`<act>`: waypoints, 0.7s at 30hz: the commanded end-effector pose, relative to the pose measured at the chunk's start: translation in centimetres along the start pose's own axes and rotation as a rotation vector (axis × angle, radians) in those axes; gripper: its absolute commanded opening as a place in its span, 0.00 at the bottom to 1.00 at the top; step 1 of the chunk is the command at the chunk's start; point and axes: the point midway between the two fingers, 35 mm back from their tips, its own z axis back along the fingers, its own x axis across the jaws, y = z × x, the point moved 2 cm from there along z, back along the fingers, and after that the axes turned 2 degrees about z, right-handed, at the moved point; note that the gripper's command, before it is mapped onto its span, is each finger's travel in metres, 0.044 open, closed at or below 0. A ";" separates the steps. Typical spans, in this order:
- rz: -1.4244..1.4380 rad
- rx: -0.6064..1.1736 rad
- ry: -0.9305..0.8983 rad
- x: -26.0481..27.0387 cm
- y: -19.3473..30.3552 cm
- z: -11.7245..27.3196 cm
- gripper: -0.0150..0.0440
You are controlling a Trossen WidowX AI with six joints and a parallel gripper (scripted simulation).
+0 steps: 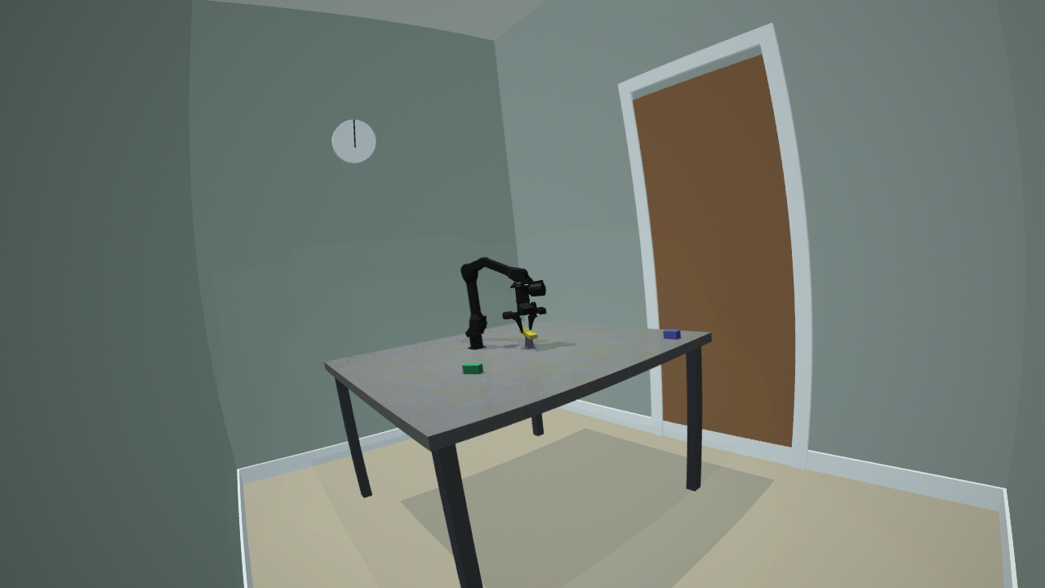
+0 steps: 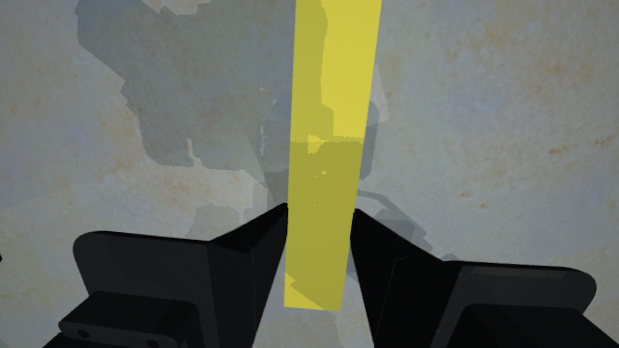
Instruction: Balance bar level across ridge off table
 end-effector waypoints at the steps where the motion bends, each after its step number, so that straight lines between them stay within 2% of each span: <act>1: -0.002 0.005 -0.002 0.0 0.0 -0.1 0.25; 21: -0.002 0.005 -0.002 0.0 0.1 -0.3 0.25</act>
